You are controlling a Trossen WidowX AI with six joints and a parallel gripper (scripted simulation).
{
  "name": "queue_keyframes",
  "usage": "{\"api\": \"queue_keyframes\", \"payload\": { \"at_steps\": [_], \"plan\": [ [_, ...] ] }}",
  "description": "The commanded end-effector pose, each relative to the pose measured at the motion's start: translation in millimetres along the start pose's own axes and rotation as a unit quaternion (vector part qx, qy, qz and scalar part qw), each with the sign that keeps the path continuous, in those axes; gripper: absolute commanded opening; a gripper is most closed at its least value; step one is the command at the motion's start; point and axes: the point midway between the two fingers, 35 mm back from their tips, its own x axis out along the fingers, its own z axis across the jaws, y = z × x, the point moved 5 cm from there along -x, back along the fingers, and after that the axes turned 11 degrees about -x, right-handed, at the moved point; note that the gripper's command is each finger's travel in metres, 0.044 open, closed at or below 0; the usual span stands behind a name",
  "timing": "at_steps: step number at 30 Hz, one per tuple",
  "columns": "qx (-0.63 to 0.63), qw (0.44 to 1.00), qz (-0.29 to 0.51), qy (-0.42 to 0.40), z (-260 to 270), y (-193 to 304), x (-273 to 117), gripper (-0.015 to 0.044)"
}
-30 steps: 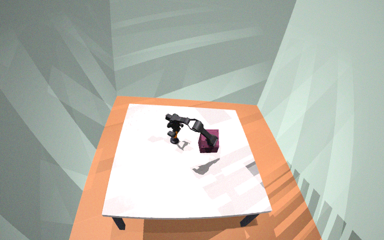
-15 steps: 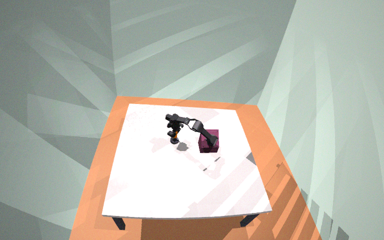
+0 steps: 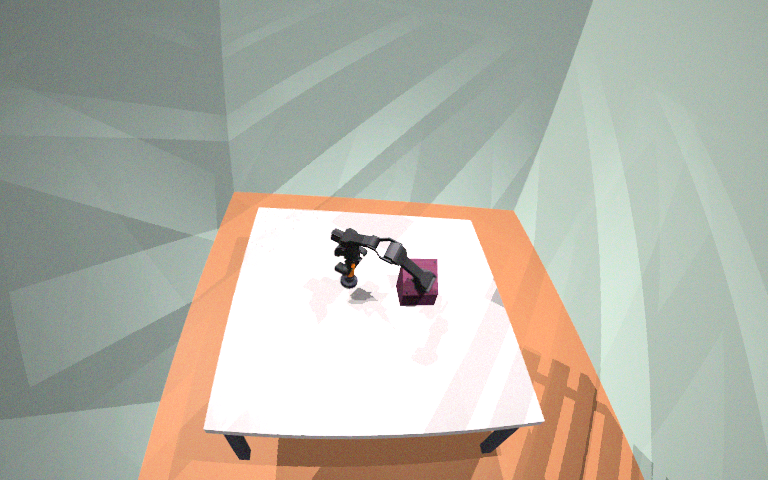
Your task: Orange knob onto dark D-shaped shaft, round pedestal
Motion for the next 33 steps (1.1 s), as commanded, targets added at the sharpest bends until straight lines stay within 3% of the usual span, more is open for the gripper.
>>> {"api": "queue_keyframes", "payload": {
  "at_steps": [1, 21, 33],
  "plan": [
    [0.0, 1.0, -0.002, -0.001, -1, 0, 3, 0.0],
    [-0.002, 1.0, 0.001, 0.001, 0, 0, 13, 0.0],
    [-0.002, 1.0, 0.001, 0.001, 0, 0, 13, 0.0315]
  ]
}}
